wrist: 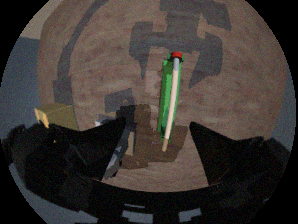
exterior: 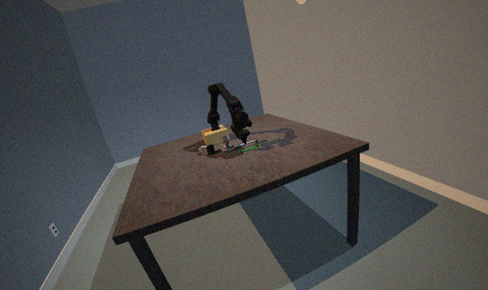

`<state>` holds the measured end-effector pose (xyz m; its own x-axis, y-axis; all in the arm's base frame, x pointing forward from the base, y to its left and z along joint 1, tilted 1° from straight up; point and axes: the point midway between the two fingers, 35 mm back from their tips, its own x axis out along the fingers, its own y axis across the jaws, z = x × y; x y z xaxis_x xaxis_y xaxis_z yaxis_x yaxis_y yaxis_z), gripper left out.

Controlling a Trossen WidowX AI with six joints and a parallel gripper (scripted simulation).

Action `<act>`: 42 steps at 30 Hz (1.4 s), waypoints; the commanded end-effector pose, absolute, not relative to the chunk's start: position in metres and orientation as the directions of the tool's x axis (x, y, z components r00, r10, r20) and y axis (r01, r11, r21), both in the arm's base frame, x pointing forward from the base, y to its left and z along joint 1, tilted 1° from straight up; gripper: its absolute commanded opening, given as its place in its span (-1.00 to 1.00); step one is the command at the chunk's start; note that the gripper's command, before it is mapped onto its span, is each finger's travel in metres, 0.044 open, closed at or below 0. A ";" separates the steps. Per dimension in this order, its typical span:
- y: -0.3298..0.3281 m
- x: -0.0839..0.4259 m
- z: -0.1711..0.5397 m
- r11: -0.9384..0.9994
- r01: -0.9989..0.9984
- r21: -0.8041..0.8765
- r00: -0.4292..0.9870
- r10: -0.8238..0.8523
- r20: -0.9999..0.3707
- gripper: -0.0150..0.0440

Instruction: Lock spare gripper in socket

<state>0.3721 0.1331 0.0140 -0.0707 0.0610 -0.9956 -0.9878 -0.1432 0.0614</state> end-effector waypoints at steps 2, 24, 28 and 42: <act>0.133 0.371 0.027 -0.143 -0.988 0.063 -0.072 0.061 -0.996 1.00; 0.130 0.362 0.064 -0.142 -0.982 0.127 -0.133 0.041 -0.990 1.00; 0.131 0.363 0.079 -0.142 -0.982 0.126 -0.133 0.041 -0.990 1.00; 0.089 0.360 0.115 0.171 -0.976 0.135 -0.129 0.046 -0.991 0.56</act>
